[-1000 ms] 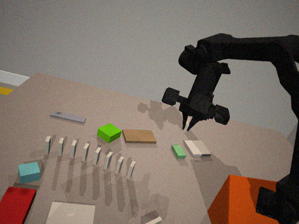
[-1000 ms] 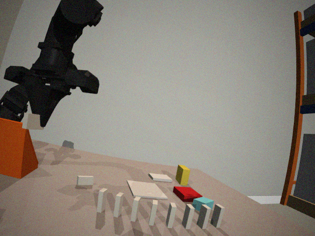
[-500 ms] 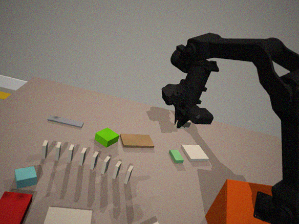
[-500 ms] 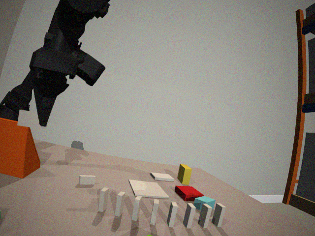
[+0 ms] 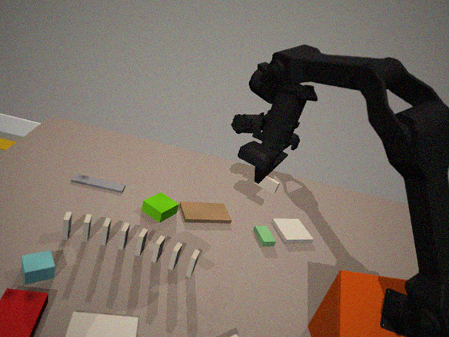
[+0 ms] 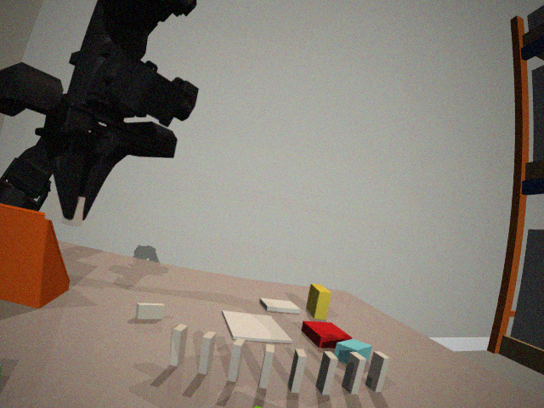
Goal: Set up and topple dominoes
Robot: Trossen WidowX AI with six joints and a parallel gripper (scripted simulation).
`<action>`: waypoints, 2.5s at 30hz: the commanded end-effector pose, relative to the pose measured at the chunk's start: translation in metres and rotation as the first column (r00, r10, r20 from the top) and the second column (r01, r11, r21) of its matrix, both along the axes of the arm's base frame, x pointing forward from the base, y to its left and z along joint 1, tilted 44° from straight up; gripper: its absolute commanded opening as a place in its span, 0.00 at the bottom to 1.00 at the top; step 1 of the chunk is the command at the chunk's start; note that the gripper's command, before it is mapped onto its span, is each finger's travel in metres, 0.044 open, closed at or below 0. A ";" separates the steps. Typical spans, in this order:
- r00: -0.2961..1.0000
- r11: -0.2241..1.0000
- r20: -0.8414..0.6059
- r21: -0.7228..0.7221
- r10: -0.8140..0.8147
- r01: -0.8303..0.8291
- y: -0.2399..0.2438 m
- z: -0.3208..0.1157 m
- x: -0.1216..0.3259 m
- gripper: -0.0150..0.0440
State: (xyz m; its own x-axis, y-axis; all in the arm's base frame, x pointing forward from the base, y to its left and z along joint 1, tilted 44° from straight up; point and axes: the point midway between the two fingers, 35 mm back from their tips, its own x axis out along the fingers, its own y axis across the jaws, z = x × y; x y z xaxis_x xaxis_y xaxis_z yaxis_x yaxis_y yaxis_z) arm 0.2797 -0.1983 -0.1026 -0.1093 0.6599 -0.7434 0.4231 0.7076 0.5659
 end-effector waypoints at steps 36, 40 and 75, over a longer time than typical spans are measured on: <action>0.766 0.788 -0.291 -0.452 -0.574 0.418 -0.006 -0.070 0.009 0.30; 0.777 0.763 -0.247 -0.499 -0.579 0.411 -0.004 -0.079 0.010 0.30; 0.795 0.419 0.215 -0.756 -0.566 0.503 0.009 -0.109 0.015 0.30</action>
